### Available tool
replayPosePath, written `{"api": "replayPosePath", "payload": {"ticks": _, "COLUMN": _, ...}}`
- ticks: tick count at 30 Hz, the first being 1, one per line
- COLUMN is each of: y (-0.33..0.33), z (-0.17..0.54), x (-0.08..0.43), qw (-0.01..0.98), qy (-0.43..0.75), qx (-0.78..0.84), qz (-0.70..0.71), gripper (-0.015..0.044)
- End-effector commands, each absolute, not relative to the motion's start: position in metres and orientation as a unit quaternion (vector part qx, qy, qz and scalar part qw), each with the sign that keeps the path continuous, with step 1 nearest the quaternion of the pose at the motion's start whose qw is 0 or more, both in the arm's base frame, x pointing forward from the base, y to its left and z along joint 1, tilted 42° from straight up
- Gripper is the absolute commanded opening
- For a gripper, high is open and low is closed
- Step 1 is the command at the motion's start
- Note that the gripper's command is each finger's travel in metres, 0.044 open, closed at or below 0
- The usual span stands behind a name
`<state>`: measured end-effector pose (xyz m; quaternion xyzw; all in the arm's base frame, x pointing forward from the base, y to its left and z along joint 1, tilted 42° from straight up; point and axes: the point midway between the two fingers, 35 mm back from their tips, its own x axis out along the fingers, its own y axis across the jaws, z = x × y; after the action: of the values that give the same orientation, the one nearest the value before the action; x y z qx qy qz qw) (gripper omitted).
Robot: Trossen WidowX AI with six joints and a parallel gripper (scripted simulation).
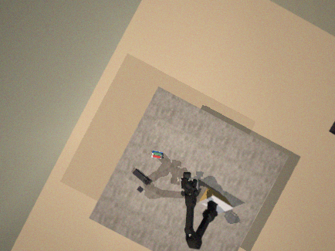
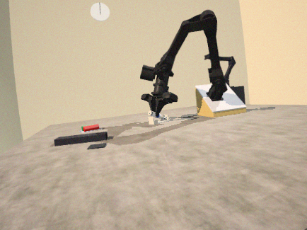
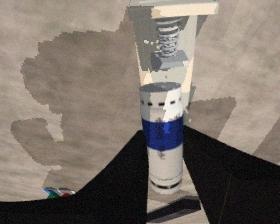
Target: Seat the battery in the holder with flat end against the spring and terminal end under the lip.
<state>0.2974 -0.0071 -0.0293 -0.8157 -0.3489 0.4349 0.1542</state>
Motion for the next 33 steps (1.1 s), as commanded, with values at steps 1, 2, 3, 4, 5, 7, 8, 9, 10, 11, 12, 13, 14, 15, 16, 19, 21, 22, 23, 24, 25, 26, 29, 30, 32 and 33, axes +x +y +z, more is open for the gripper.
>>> {"api": "replayPosePath", "payload": {"ticks": 1, "y": -0.005, "z": -0.031, "x": 0.295, "qw": 0.162, "qy": -0.347, "qx": -0.819, "qz": 0.428, "gripper": 0.0067}}
{"api": "replayPosePath", "payload": {"ticks": 2, "y": -0.005, "z": -0.031, "x": 0.295, "qw": 0.163, "qy": -0.346, "qx": -0.820, "qz": 0.425, "gripper": 0.0067}}
{"api": "replayPosePath", "payload": {"ticks": 3, "y": -0.005, "z": -0.032, "x": 0.295, "qw": 0.164, "qy": -0.345, "qx": -0.821, "qz": 0.423, "gripper": 0.0067}}
{"api": "replayPosePath", "payload": {"ticks": 4, "y": -0.005, "z": -0.032, "x": 0.294, "qw": 0.165, "qy": -0.345, "qx": -0.823, "qz": 0.420, "gripper": 0.0067}}
{"api": "replayPosePath", "payload": {"ticks": 5, "y": -0.004, "z": -0.032, "x": 0.294, "qw": 0.166, "qy": -0.344, "qx": -0.824, "qz": 0.418, "gripper": 0.0067}}
{"api": "replayPosePath", "payload": {"ticks": 7, "y": -0.004, "z": -0.033, "x": 0.293, "qw": 0.168, "qy": -0.343, "qx": -0.827, "qz": 0.413, "gripper": 0.0067}}
{"api": "replayPosePath", "payload": {"ticks": 8, "y": -0.004, "z": -0.033, "x": 0.293, "qw": 0.169, "qy": -0.342, "qx": -0.828, "qz": 0.411, "gripper": 0.0067}}
{"api": "replayPosePath", "payload": {"ticks": 9, "y": -0.004, "z": -0.033, "x": 0.293, "qw": 0.170, "qy": -0.341, "qx": -0.829, "qz": 0.408, "gripper": 0.0067}}
{"api": "replayPosePath", "payload": {"ticks": 10, "y": -0.003, "z": -0.033, "x": 0.292, "qw": 0.171, "qy": -0.341, "qx": -0.831, "qz": 0.406, "gripper": 0.0067}}
{"api": "replayPosePath", "payload": {"ticks": 11, "y": -0.003, "z": -0.034, "x": 0.292, "qw": 0.172, "qy": -0.340, "qx": -0.832, "qz": 0.404, "gripper": 0.0067}}
{"api": "replayPosePath", "payload": {"ticks": 12, "y": -0.003, "z": -0.034, "x": 0.292, "qw": 0.173, "qy": -0.339, "qx": -0.833, "qz": 0.401, "gripper": 0.0067}}
{"api": "replayPosePath", "payload": {"ticks": 13, "y": -0.003, "z": -0.034, "x": 0.291, "qw": 0.174, "qy": -0.339, "qx": -0.834, "qz": 0.399, "gripper": 0.0067}}
{"api": "replayPosePath", "payload": {"ticks": 14, "y": -0.002, "z": -0.034, "x": 0.291, "qw": 0.175, "qy": -0.338, "qx": -0.835, "qz": 0.397, "gripper": 0.0067}}
{"api": "replayPosePath", "payload": {"ticks": 15, "y": -0.002, "z": -0.034, "x": 0.291, "qw": 0.176, "qy": -0.337, "qx": -0.837, "qz": 0.394, "gripper": 0.0067}}
{"api": "replayPosePath", "payload": {"ticks": 16, "y": -0.002, "z": -0.034, "x": 0.290, "qw": 0.177, "qy": -0.337, "qx": -0.838, "qz": 0.392, "gripper": 0.0067}}
{"api": "replayPosePath", "payload": {"ticks": 19, "y": -0.001, "z": -0.034, "x": 0.289, "qw": 0.179, "qy": -0.335, "qx": -0.841, "qz": 0.385, "gripper": 0.0067}}
{"api": "replayPosePath", "payload": {"ticks": 21, "y": 0.000, "z": -0.034, "x": 0.288, "qw": 0.181, "qy": -0.334, "qx": -0.843, "qz": 0.381, "gripper": 0.0067}}
{"api": "replayPosePath", "payload": {"ticks": 22, "y": 0.000, "z": -0.034, "x": 0.288, "qw": 0.181, "qy": -0.334, "qx": -0.844, "qz": 0.380, "gripper": 0.0067}}
{"api": "replayPosePath", "payload": {"ticks": 23, "y": 0.000, "z": -0.034, "x": 0.288, "qw": 0.181, "qy": -0.333, "qx": -0.844, "qz": 0.380, "gripper": 0.0067}}
{"api": "replayPosePath", "payload": {"ticks": 24, "y": 0.000, "z": -0.034, "x": 0.288, "qw": 0.180, "qy": -0.331, "qx": -0.845, "qz": 0.380, "gripper": 0.0067}}
{"api": "replayPosePath", "payload": {"ticks": 25, "y": 0.000, "z": -0.034, "x": 0.288, "qw": 0.180, "qy": -0.331, "qx": -0.845, "qz": 0.380, "gripper": 0.0067}}
{"api": "replayPosePath", "payload": {"ticks": 26, "y": 0.000, "z": -0.034, "x": 0.288, "qw": 0.180, "qy": -0.331, "qx": -0.845, "qz": 0.380, "gripper": 0.0067}}
{"api": "replayPosePath", "payload": {"ticks": 29, "y": 0.000, "z": -0.036, "x": 0.285, "qw": 0.180, "qy": -0.330, "qx": -0.845, "qz": 0.380, "gripper": 0.0067}}
{"api": "replayPosePath", "payload": {"ticks": 30, "y": -0.001, "z": -0.036, "x": 0.284, "qw": 0.180, "qy": -0.329, "qx": -0.846, "qz": 0.380, "gripper": 0.0067}}
{"api": "replayPosePath", "payload": {"ticks": 32, "y": -0.001, "z": -0.038, "x": 0.282, "qw": 0.180, "qy": -0.328, "qx": -0.846, "qz": 0.380, "gripper": 0.0067}}
{"api": "replayPosePath", "payload": {"ticks": 33, "y": -0.001, "z": -0.038, "x": 0.281, "qw": 0.180, "qy": -0.328, "qx": -0.846, "qz": 0.380, "gripper": 0.0067}}
